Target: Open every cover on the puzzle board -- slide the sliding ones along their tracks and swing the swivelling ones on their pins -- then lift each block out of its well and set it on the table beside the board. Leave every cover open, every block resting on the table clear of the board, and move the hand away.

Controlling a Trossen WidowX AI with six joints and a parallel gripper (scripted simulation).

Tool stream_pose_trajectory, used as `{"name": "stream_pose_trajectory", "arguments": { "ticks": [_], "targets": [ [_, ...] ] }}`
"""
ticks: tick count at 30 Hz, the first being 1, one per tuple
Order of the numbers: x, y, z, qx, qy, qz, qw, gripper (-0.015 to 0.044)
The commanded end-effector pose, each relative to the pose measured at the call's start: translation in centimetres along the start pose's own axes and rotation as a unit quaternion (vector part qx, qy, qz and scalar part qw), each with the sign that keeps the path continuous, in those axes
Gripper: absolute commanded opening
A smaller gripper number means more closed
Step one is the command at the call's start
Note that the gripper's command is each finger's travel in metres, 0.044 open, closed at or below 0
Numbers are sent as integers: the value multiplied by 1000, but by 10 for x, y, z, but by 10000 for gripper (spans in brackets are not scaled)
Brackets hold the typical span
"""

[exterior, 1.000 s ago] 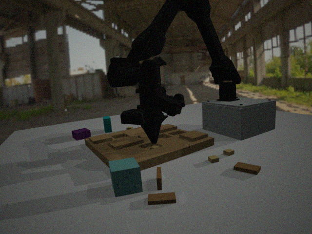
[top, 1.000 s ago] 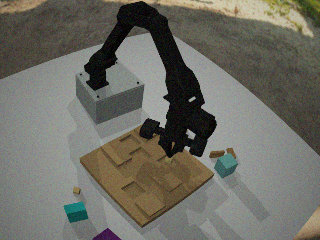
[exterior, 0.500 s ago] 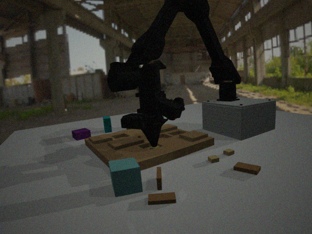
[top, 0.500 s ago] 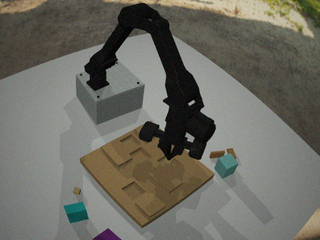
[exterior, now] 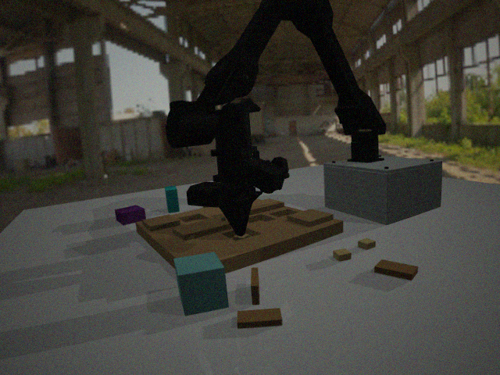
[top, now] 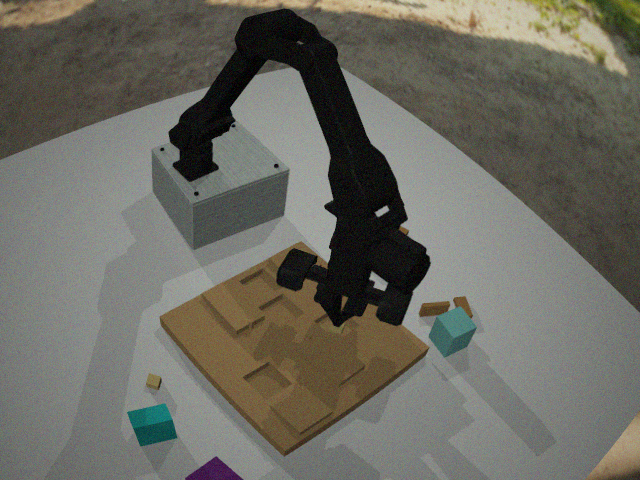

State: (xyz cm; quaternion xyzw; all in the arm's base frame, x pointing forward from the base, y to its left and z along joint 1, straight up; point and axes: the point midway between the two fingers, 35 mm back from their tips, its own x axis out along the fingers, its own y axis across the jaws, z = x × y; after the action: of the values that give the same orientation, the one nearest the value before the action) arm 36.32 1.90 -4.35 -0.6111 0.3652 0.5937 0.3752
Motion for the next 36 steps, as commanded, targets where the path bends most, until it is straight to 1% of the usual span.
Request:
{"name": "stream_pose_trajectory", "arguments": {
  "ticks": [1, 10, 11, 12, 15, 16, 20, 24, 28, 36],
  "targets": [
    [-1, 0, -1, -2, 1, 2, 1000, 0],
    [-12, 0, 1, -2, 1, 2, 1000, 0],
    [-7, 1, 1, -1, -1, 3, 1000, 26],
    [-11, 0, 1, -1, -1, 3, 1000, 53],
    [-31, -1, 0, -1, 0, 2, 1000, 131],
    [-38, -1, 0, -2, 0, 2, 1000, 144],
    [-63, 0, 1, -2, 1, 2, 1000, 144],
    [-64, 0, 1, -2, 1, 2, 1000, 144],
    [-58, -1, 1, -2, 1, 2, 1000, 144],
    [-31, 0, 1, -2, 1, 2, 1000, 144]
  ]
}}
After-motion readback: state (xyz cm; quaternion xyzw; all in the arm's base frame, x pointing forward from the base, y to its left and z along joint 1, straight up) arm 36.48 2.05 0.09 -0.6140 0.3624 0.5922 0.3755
